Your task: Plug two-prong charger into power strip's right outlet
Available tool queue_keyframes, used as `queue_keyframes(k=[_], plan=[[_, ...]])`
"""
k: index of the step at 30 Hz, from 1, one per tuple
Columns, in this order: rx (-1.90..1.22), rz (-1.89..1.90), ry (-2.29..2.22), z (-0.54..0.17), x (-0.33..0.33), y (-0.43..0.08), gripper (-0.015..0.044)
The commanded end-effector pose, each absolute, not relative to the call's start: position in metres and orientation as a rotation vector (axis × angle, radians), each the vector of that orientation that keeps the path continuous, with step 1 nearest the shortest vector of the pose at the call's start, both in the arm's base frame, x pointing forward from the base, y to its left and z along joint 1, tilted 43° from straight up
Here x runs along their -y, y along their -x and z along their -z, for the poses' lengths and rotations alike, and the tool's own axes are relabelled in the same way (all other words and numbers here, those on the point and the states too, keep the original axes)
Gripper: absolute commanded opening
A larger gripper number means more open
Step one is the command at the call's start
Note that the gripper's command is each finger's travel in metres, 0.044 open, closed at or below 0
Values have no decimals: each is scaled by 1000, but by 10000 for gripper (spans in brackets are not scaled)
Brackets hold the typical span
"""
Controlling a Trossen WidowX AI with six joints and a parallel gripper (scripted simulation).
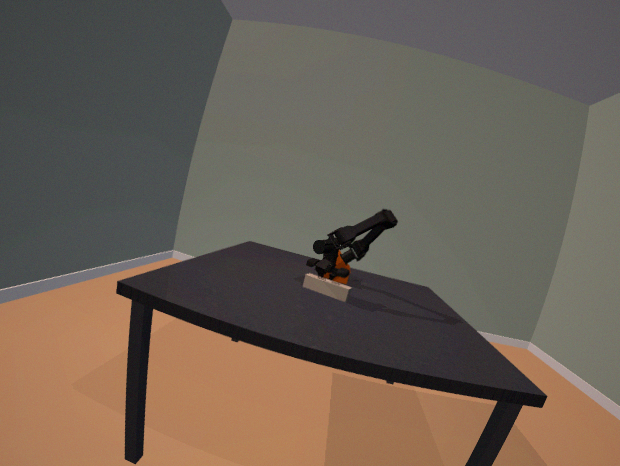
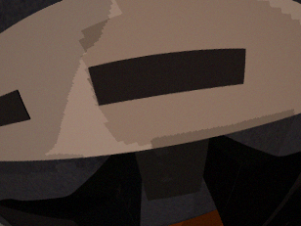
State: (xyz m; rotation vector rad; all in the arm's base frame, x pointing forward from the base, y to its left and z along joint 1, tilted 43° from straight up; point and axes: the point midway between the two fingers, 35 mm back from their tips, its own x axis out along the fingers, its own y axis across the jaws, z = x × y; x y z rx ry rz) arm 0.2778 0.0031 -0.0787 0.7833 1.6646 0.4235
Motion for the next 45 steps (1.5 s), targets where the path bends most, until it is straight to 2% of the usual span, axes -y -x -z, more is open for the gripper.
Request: queue_keyframes(k=[1,45], plan=[[-1644,-425,-777,77,0,-284,0],[-1643,-425,-777,80,-2,-285,0]])
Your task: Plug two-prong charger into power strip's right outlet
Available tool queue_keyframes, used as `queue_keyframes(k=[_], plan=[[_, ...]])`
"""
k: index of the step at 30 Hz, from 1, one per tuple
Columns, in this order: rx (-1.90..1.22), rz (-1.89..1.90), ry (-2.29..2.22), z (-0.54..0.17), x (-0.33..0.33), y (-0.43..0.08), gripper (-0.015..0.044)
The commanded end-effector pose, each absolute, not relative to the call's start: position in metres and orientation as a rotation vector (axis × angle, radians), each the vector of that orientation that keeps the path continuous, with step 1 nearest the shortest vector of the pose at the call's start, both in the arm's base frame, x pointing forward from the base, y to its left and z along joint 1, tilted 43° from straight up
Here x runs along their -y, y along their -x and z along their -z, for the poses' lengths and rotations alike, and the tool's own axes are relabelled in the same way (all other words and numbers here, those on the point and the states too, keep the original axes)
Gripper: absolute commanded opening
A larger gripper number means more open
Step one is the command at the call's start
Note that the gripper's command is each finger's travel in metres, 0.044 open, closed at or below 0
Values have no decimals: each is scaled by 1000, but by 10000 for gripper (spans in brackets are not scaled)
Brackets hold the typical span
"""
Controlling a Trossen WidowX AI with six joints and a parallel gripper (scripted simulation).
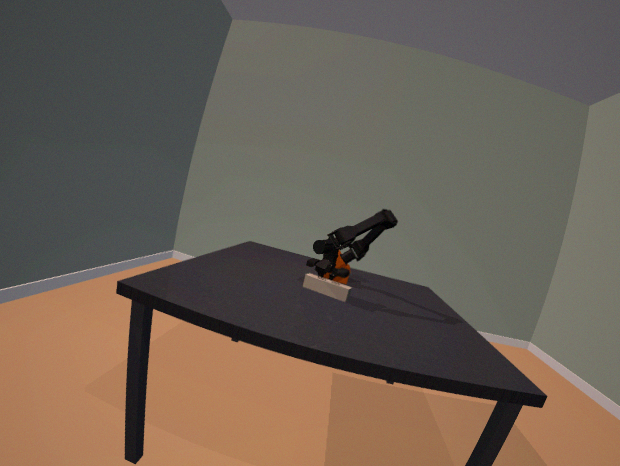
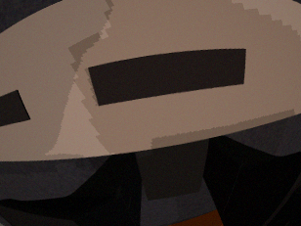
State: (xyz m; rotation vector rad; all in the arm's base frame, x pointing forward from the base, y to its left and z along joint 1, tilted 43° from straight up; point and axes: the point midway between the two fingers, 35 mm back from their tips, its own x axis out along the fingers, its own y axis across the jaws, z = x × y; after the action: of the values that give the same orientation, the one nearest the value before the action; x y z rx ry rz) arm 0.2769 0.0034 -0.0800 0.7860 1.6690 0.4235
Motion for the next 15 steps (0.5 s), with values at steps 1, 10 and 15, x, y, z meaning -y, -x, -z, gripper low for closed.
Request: queue_keyframes(k=[1,10,15], plan=[[-1643,-425,-777,79,-1,-285,0],[-1643,-425,-777,79,-1,-285,0],[-1669,-424,-786,80,-3,-277,0]])
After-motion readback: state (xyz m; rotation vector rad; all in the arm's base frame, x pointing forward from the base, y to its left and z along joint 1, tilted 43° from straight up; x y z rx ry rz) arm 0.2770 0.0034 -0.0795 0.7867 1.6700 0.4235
